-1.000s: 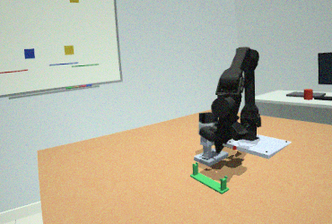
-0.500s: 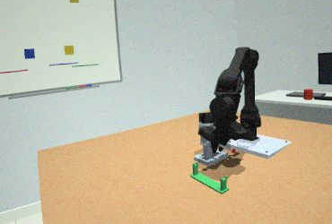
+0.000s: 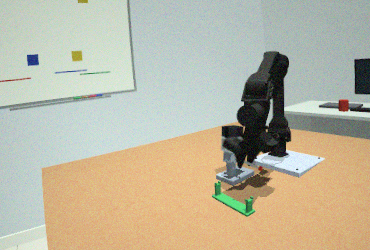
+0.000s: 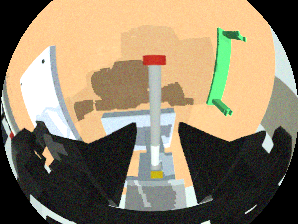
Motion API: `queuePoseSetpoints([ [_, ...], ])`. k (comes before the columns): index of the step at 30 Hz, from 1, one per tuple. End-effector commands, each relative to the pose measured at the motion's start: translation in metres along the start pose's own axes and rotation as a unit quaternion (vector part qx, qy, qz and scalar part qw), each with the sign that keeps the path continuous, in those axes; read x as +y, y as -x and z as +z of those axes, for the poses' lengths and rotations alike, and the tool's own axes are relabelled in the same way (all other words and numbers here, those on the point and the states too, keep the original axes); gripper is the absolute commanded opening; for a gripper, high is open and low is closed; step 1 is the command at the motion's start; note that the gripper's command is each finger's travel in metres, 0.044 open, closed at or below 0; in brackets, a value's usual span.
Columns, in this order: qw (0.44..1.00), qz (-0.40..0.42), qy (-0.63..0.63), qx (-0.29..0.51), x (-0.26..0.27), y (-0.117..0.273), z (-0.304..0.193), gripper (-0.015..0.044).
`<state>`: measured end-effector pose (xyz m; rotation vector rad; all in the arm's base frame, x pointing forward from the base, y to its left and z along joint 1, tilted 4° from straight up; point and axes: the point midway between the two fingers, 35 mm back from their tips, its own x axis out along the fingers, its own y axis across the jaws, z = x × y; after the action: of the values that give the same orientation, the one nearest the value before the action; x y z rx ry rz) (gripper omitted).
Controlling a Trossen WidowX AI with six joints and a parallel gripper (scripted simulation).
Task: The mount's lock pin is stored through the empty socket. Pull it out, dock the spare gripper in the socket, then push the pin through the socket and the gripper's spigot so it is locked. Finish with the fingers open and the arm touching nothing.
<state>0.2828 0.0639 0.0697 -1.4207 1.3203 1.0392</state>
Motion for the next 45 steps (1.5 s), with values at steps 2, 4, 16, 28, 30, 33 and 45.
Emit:
queuePoseSetpoints([
  [2, 1.000, 0.000, 0.000, 0.000, -0.001, 0.010, 0.005, 0.0200],
  [4, 1.000, 0.000, 0.000, 0.000, -0.001, 0.014, 0.006, 0.0200],
  [16, 1.000, 0.000, 0.001, 0.000, -0.005, 0.040, 0.017, 0.0200],
  [28, 1.000, -0.002, 0.002, 0.000, -0.008, 0.067, 0.027, 0.0200],
  [30, 1.000, -0.002, 0.002, 0.000, -0.008, 0.071, 0.028, 0.0200],
  [33, 1.000, -0.004, 0.002, 0.000, -0.009, 0.070, 0.027, 0.0226],
  [45, 1.000, -0.004, 0.002, 0.000, -0.009, 0.070, 0.027, 0.0440],
])
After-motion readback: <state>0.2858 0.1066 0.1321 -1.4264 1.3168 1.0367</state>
